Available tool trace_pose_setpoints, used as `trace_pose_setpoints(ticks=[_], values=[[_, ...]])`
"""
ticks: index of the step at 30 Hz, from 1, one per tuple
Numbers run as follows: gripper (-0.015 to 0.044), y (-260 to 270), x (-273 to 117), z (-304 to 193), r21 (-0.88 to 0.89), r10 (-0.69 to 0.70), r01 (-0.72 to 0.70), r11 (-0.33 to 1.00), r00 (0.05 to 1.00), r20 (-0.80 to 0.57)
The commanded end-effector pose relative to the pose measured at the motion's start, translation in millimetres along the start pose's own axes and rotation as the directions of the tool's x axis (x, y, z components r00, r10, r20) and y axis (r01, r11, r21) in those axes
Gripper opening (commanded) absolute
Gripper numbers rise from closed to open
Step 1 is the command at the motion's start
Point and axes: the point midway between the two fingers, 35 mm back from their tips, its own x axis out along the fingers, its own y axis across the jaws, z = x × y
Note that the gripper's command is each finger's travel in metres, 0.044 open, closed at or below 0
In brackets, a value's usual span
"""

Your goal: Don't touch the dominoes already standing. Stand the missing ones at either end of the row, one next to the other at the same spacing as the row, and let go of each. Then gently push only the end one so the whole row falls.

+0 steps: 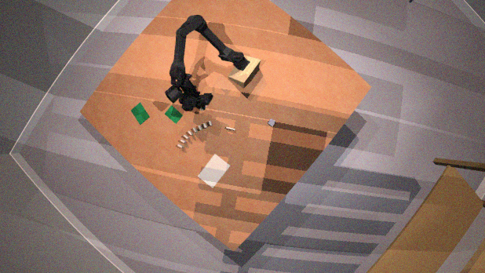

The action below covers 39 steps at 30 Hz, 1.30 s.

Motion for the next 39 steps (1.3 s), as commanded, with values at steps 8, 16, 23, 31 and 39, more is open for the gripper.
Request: trace_pose_setpoints(ticks=[8,16,23,31,39], values=[[0.0107,-5,1,1,-0.045,0.048,-0.039,0.998,0.973,0.225],[0.0107,-10,-4,0,-0.096,0.054,-0.018,0.995,0.920,0.389],[0.0107,-13,-11,-1,-0.144,0.047,0.034,0.989,0.852,0.522],[0.0107,-15,-23,-6,-0.196,0.030,0.132,0.972,0.754,0.656],[0.0107,-14,-36,-14,-0.237,0.013,0.264,0.935,0.642,0.767]])
